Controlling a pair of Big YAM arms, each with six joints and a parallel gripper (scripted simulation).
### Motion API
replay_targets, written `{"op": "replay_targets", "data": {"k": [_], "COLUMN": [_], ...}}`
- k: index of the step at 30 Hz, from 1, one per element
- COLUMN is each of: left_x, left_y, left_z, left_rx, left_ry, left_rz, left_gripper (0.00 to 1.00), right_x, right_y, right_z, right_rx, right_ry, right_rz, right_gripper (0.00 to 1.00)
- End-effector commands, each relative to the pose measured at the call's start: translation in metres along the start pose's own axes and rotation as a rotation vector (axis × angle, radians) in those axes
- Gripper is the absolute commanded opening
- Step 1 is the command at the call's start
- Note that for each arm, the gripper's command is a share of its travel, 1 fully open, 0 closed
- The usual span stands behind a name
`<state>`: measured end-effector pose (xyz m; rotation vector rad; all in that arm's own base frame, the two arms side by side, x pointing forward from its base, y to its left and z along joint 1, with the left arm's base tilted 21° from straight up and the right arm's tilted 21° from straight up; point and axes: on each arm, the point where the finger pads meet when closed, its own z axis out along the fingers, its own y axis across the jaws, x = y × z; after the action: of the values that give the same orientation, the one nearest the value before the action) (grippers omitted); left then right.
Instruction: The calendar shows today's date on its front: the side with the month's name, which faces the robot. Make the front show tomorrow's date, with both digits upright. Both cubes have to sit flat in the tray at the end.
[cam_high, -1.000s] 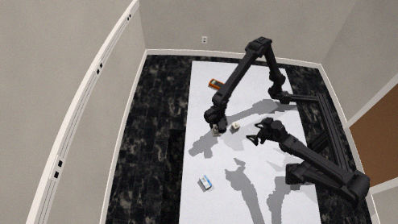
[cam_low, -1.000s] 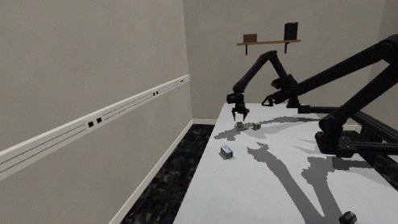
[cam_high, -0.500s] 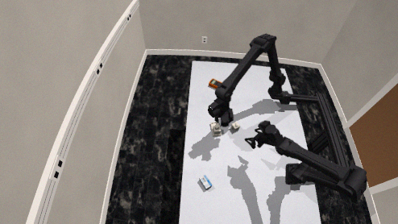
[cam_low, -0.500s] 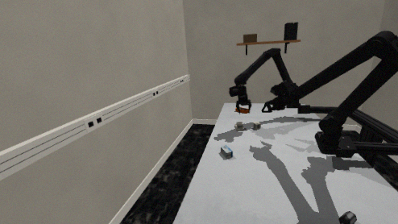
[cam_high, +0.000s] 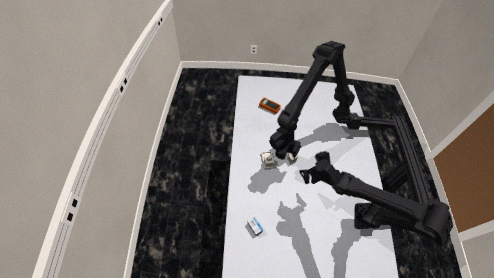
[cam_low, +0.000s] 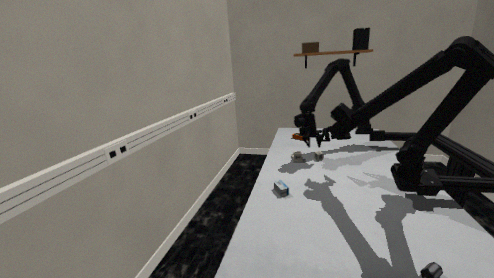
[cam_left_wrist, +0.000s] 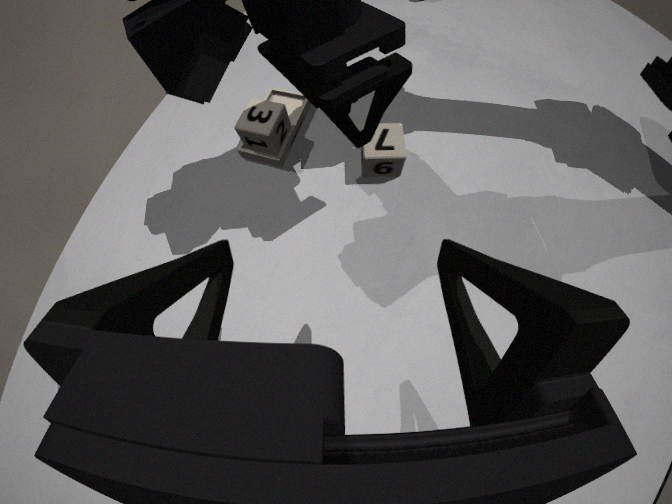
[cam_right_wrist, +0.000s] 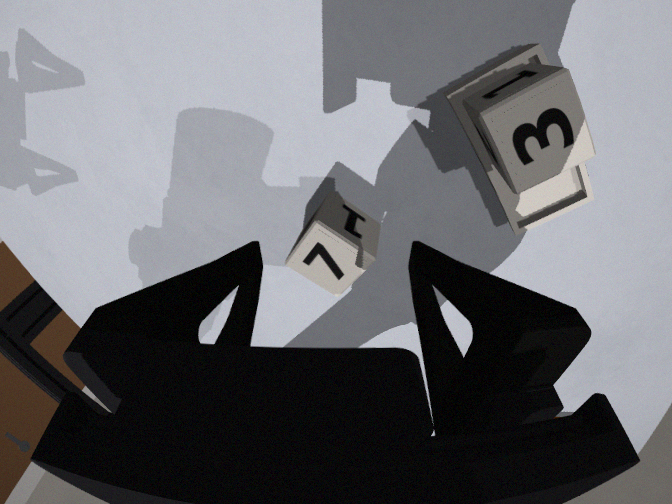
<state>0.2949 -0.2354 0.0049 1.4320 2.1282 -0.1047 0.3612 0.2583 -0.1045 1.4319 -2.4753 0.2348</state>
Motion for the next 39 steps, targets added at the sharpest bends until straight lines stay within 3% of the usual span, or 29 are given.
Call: {"op": "replay_targets", "data": {"k": [1,14,23,33,39], "left_x": [-0.028,-0.021,-0.016,-0.018,-0.020], "left_y": [0.025,0.036,0.047,0.073,0.077], "left_z": [0.008,0.010,0.006,-0.011,-0.014], "left_rx": [0.069,0.272,0.388,0.487,0.505], "left_ry": [-0.030,-0.114,-0.222,-0.442,-0.470], "left_rz": [0.106,0.221,0.263,0.276,0.228], "left_gripper": [1.00,1.00,1.00,1.00,1.00], "right_x": [-0.002,0.034,0.030,0.033,0.033], "right_y": [0.006,0.014,0.011,0.011,0.011], "right_z": [-0.001,0.023,0.022,0.025,0.025], "right_rx": [0.099,0.182,0.194,0.192,0.192], "right_ry": [-0.081,-0.093,-0.102,-0.088,-0.088], "right_rz": [0.291,0.584,0.566,0.563,0.563], "right_gripper": [0.70,0.70,0.70,0.70,0.70]}}
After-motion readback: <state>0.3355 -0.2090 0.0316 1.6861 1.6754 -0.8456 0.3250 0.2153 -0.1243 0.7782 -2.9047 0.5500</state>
